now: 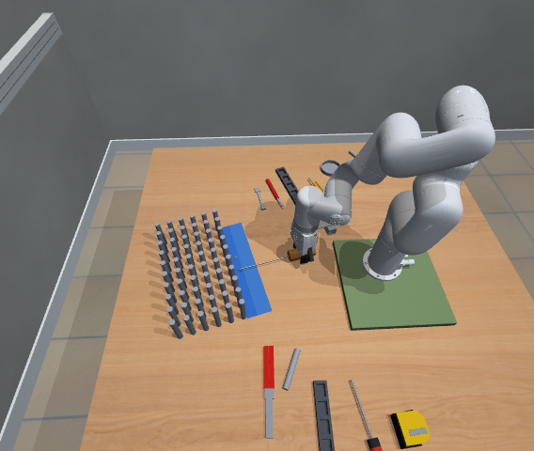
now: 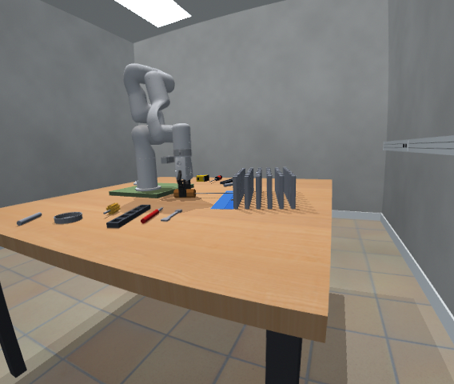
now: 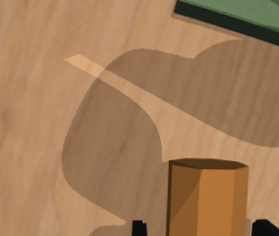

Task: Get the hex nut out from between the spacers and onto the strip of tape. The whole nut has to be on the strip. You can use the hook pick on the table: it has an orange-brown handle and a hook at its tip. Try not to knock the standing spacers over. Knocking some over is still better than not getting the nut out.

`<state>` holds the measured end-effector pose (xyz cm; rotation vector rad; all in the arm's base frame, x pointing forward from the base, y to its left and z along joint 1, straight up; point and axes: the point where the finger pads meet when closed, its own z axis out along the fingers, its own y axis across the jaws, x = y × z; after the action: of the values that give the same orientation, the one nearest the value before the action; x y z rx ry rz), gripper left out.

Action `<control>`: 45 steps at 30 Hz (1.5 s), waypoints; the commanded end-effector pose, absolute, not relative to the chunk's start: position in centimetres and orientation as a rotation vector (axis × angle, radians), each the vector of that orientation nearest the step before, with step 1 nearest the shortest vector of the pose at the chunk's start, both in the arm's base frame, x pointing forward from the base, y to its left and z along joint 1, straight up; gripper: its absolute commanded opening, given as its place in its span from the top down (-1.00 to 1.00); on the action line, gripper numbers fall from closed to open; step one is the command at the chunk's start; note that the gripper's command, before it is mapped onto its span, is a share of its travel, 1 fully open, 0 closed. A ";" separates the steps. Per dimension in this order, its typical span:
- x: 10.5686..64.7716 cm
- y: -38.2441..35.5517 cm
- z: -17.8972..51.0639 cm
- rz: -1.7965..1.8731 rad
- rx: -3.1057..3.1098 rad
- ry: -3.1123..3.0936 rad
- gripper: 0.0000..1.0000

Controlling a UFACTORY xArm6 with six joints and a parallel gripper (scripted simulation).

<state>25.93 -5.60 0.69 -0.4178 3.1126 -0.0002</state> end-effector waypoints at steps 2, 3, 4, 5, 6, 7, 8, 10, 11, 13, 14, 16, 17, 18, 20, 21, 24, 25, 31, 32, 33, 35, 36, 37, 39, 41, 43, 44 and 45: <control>26.1 -5.6 0.8 -0.002 -0.417 3.110 -0.29; 26.1 -5.6 0.8 -0.002 -0.417 3.110 -0.29; 26.1 -5.6 0.9 -0.002 -0.417 3.110 -0.29; 26.1 -5.6 0.9 -0.002 -0.417 3.110 -0.29; 26.1 -5.6 1.0 -0.002 -0.417 3.110 -0.29; 26.1 -5.6 1.2 -0.002 -0.417 3.110 -0.29; 26.1 -5.6 1.3 -0.002 -0.417 3.110 -0.29; 26.1 -5.6 1.7 -0.002 -0.417 3.110 -0.29; 26.1 -5.6 1.9 -0.002 -0.417 3.110 -0.29; 26.1 -5.6 2.4 -0.002 -0.417 3.110 -0.29; 26.1 -5.6 2.7 -0.002 -0.417 3.110 -0.29; 26.1 -5.6 3.0 -0.002 -0.417 3.110 -0.29; 26.1 -5.6 3.0 -0.002 -0.417 3.110 -0.29; 26.1 -5.6 3.4 -0.002 -0.417 3.110 -0.29; 26.1 -5.6 4.1 -0.002 -0.417 3.110 -0.29; 26.1 -5.6 4.5 -0.002 -0.417 3.110 -0.29; 26.1 -5.6 5.7 -0.002 -0.417 3.110 -0.29; 26.1 -5.6 6.1 -0.002 -0.417 3.110 -0.29; 26.0 -5.6 8.5 -0.002 -0.417 3.110 -0.29; 26.0 -5.6 8.8 -0.002 -0.417 3.110 -0.29; 26.0 -5.6 8.8 -0.002 -0.417 3.110 -0.29; 26.0 -5.6 9.1 -0.002 -0.417 3.110 -0.29; 26.0 -5.6 9.4 -0.002 -0.417 3.110 -0.29; 26.0 -5.6 9.7 -0.002 -0.417 3.110 -0.29; 26.0 -5.6 10.1 -0.002 -0.417 3.110 -0.29; 26.0 -5.6 10.4 -0.002 -0.417 3.110 -0.29; 26.0 -5.6 10.6 -0.002 -0.417 3.110 -0.29; 26.0 -5.6 10.7 -0.002 -0.417 3.110 -0.29; 26.0 -5.6 10.7 -0.002 -0.417 3.110 -0.29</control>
<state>25.98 -5.60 10.25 -0.4178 3.1125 -0.0003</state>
